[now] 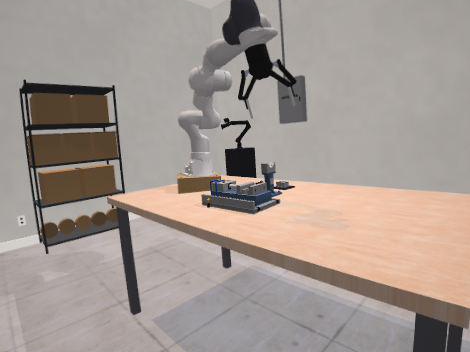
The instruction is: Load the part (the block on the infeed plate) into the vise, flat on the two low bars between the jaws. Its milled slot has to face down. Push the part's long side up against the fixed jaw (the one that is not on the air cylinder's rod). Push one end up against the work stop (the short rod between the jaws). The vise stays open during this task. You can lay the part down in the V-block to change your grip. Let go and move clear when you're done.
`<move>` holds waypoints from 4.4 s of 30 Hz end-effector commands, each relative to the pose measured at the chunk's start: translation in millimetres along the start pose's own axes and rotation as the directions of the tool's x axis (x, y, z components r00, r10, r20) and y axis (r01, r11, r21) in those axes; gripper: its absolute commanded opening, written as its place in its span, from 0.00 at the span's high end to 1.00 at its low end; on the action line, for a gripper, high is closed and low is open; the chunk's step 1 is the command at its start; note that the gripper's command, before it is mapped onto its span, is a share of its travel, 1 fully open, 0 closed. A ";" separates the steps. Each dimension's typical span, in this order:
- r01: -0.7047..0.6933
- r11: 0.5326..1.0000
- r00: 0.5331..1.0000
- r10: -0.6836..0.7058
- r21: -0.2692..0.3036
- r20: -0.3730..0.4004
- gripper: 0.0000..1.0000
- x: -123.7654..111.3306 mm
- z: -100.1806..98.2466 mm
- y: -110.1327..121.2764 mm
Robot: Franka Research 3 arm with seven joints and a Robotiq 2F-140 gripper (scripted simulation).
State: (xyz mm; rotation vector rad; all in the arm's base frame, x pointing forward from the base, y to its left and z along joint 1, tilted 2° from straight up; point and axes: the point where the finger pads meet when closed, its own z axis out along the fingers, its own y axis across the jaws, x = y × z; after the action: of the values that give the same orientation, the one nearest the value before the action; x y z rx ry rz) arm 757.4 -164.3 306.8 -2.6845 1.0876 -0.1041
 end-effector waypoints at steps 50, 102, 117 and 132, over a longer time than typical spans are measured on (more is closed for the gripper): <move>-0.290 0.956 0.954 0.292 -0.040 0.073 0.00 -187.0 35.9 -116.0; -0.349 0.935 0.932 0.354 -0.065 0.074 0.00 -241.2 46.7 -129.2; -0.349 0.935 0.932 0.354 -0.065 0.074 0.00 -241.2 46.7 -129.2; -0.379 0.922 0.921 0.384 -0.079 0.070 0.00 -269.4 52.5 -133.2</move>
State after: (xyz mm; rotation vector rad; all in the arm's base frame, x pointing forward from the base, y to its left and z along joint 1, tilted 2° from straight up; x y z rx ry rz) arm 660.3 128.3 296.1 -2.4658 1.5491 0.1217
